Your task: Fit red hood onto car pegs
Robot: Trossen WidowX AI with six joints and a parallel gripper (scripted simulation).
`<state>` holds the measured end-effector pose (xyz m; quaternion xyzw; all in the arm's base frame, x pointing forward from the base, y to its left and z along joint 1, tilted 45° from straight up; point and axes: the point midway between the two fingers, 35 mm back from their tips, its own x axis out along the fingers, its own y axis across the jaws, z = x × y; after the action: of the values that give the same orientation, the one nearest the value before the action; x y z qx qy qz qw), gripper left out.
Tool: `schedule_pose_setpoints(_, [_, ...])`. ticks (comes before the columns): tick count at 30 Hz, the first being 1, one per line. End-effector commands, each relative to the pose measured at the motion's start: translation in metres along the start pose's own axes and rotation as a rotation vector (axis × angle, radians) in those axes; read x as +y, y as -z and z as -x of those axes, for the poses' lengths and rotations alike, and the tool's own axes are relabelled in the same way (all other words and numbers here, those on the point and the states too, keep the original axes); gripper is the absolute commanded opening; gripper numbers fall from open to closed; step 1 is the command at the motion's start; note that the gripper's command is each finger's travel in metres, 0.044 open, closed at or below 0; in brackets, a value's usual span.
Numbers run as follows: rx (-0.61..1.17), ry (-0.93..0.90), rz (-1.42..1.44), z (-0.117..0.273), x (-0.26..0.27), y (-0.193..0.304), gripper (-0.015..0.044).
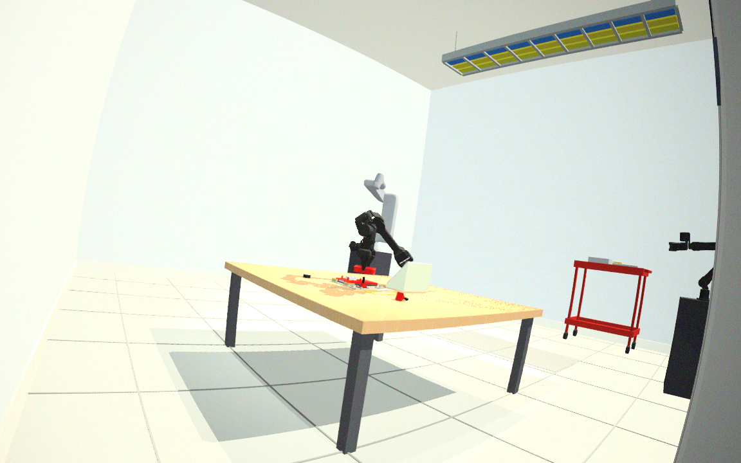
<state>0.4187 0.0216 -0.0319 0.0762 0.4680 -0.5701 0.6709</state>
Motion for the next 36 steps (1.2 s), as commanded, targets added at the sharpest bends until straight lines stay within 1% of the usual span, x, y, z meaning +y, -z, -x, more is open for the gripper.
schedule_pose_setpoints(1, [0.003,-0.003,-0.008,0.008,0.001,0.000,0.0000])
schedule_pose_setpoints(3, [0.000,-0.001,0.003,0.003,0.000,-0.001,0.0000])
schedule_pose_setpoints(12, [0.009,-0.007,0.177,0.008,-0.030,-0.029,0.0000])
schedule_pose_setpoints(24, [0.027,-0.014,0.420,0.011,-0.080,-0.064,0.0000])
schedule_pose_setpoints(36, [0.041,-0.023,0.663,0.010,-0.134,-0.088,0.0000])
